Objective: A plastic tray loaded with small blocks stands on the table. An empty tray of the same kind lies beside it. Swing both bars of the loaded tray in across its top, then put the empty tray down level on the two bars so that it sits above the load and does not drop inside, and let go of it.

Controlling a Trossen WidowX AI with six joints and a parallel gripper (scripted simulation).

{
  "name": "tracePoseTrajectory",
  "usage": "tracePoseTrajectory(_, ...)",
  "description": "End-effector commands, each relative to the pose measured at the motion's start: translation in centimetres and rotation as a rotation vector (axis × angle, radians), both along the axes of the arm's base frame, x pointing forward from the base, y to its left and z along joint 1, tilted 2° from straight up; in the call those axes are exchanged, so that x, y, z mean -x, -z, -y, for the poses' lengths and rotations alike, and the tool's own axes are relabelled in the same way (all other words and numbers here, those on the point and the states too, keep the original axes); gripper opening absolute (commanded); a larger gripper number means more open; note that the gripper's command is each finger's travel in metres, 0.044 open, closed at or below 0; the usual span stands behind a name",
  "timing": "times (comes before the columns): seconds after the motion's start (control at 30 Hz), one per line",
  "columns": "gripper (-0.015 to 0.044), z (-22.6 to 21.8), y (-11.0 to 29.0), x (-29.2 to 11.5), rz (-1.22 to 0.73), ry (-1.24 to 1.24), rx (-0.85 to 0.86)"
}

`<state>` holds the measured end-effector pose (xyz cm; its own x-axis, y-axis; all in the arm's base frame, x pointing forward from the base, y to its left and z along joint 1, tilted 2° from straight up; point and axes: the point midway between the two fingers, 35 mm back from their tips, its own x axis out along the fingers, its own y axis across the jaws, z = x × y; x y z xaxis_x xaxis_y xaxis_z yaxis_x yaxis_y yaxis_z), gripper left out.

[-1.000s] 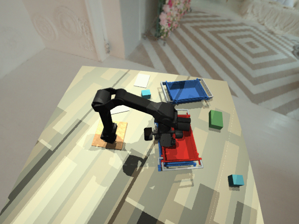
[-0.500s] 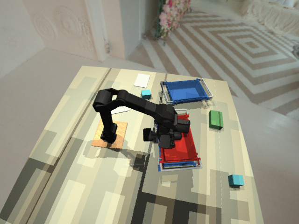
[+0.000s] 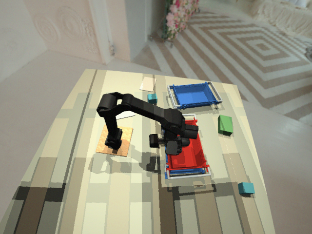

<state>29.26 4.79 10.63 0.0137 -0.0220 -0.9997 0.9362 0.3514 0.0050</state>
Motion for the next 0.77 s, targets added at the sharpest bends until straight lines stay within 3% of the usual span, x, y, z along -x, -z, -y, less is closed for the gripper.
tracePoseTrajectory(0.0,0.044,0.0,-0.1,0.0,0.0,0.0,0.0)
tracePoseTrajectory(0.73,0.044,-0.3,-10.2,0.1,0.021,0.002,0.0)
